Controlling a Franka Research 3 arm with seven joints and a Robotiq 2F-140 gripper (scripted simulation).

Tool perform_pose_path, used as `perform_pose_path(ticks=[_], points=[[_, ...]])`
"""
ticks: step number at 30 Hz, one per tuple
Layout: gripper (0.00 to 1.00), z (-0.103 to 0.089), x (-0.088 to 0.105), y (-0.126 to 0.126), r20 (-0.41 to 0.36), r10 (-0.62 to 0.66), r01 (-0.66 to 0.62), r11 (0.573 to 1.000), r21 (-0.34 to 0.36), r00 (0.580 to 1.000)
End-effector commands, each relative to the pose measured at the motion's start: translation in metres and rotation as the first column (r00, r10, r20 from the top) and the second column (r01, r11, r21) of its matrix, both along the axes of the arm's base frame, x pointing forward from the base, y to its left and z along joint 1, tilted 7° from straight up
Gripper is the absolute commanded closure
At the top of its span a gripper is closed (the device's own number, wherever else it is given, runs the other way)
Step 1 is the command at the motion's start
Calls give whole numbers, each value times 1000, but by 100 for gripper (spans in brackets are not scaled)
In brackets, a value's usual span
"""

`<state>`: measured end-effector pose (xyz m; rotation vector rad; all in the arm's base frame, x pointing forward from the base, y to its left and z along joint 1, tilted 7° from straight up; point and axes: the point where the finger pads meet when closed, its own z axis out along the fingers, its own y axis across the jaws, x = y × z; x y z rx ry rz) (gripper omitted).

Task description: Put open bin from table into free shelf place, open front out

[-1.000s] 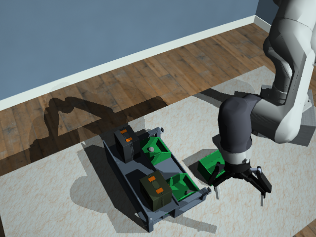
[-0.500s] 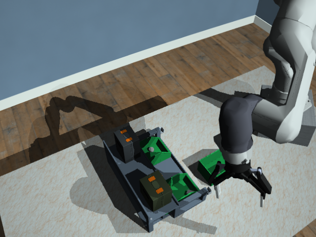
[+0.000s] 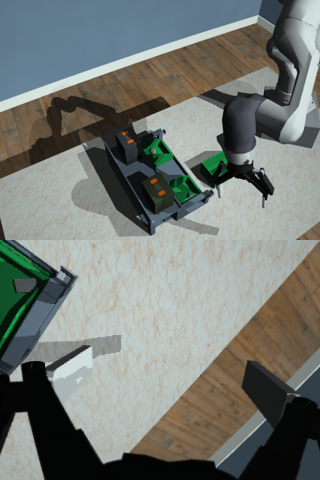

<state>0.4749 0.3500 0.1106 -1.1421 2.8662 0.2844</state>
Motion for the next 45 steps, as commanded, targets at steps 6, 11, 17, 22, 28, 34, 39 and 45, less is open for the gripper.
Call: perform_pose_path(ticks=[6, 11, 17, 22, 28, 34, 39, 45], points=[[0, 1, 0, -1, 2, -16, 16, 1000, -3, 1000], [0, 0, -2, -10, 4, -42, 42, 999, -20, 999], [0, 0, -2, -10, 4, -42, 42, 999, -20, 999], [0, 0, -2, -10, 4, -42, 42, 999, -20, 999], [0, -1, -4, -19, 7, -68, 68, 997, -36, 998], [0, -1, -4, -19, 7, -68, 68, 997, -36, 998], [0, -2, -6, -28, 11, -94, 95, 994, -51, 995], [0, -2, -6, -28, 11, -94, 95, 994, -51, 995]])
